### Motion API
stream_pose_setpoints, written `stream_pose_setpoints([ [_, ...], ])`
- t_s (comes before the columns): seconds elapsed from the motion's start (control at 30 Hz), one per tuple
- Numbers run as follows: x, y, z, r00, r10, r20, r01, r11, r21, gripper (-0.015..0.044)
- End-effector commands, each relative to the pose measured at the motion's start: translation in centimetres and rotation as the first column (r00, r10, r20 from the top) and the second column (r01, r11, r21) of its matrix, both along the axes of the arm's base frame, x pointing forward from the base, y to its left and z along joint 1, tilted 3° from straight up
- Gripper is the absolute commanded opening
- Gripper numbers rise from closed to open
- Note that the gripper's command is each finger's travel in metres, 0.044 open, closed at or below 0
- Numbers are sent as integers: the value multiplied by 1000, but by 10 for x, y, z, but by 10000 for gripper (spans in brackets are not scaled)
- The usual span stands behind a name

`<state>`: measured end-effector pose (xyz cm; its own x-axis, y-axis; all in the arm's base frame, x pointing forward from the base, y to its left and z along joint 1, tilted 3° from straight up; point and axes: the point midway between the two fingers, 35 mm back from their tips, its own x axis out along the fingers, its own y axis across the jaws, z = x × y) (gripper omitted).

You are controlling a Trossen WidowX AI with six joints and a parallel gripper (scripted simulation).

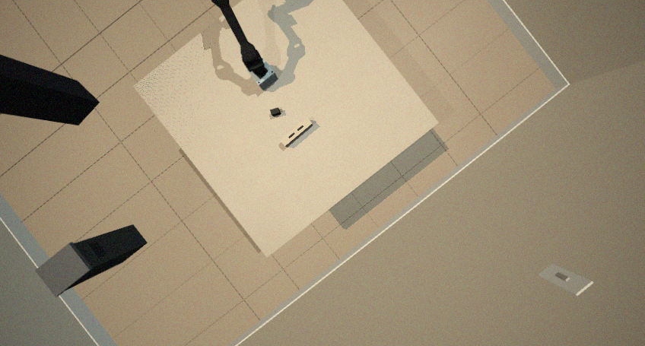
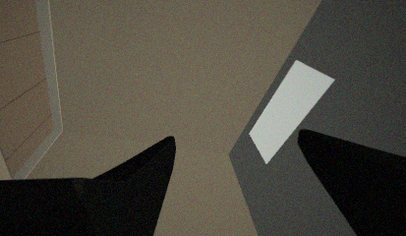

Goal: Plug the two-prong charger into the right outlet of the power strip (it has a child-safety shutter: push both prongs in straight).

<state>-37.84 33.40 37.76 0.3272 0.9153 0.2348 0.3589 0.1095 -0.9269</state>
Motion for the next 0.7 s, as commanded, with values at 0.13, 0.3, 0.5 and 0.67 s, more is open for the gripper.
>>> stream_pose_setpoints([
  [0.13,1,4,0,1000,9,-26,-8,1000,17,440],
  [0.3,14,22,1,1000,-16,-20,16,999,30,440],
  [0.5,34,46,2,998,-56,10,56,998,40,440],
  [0.67,52,65,5,996,-87,28,85,995,51,440],
])
